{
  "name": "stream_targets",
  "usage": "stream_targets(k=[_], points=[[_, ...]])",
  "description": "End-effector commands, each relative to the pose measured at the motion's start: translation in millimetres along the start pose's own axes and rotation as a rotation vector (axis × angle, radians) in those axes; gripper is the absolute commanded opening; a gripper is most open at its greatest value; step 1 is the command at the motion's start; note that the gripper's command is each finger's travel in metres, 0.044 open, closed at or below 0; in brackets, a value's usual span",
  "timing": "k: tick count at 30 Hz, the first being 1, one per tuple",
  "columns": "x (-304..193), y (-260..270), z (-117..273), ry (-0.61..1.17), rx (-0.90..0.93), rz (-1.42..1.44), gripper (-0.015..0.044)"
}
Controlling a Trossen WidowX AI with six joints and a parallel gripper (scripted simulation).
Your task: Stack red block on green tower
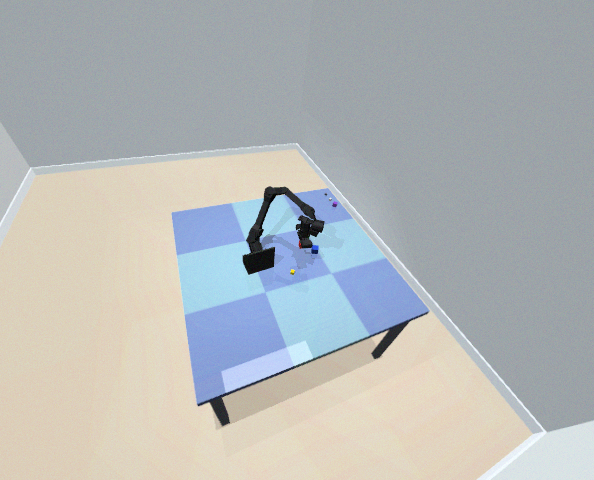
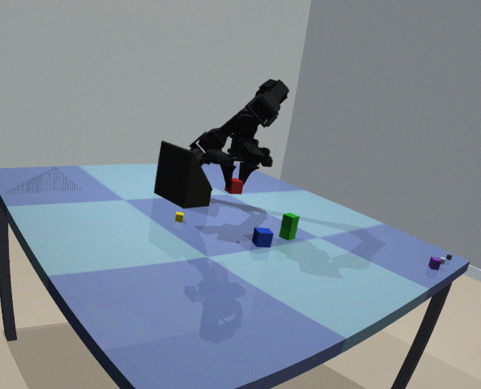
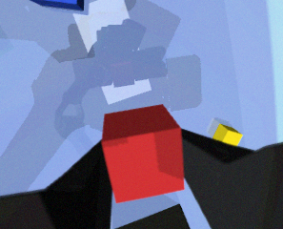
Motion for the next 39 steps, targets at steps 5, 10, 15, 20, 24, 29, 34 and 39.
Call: stream_targets(k=[5, 10, 15, 20, 24, 29, 34, 39], points=[[0.2, 0.1, 6.2, 0.004, -0.005, 0.007, 0.0], [15.8, 16.1, 8.5, 0.001, -0.011, 0.006, 0.0], [36.4, 42.1, 10.4, -0.002, -0.016, 0.005, 0.0], [52.0, 74.0, 10.7, 0.003, -0.033, 0.036, 0.0], [62.8, 100.4, 9.8, 0.003, -0.033, 0.043, 0.0], [73.6, 133.6, 7.8, 0.001, -0.014, 0.025, 0.0], [79.0, 157.0, 6.0, 0.002, 0.003, 0.011, 0.0], [79.9, 157.0, 2.2, 0.002, 0.003, 0.011, 0.0]])
Point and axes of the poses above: the point midway between the two fingers, 35 mm back from their tips, its own z axis back along the fingers, its own y axis across the jaws, x = y × z, the point moved 3 cm from there along z, back along the fingers, and after that the axes turned 2 degrees about z, right-handed, at the moved point
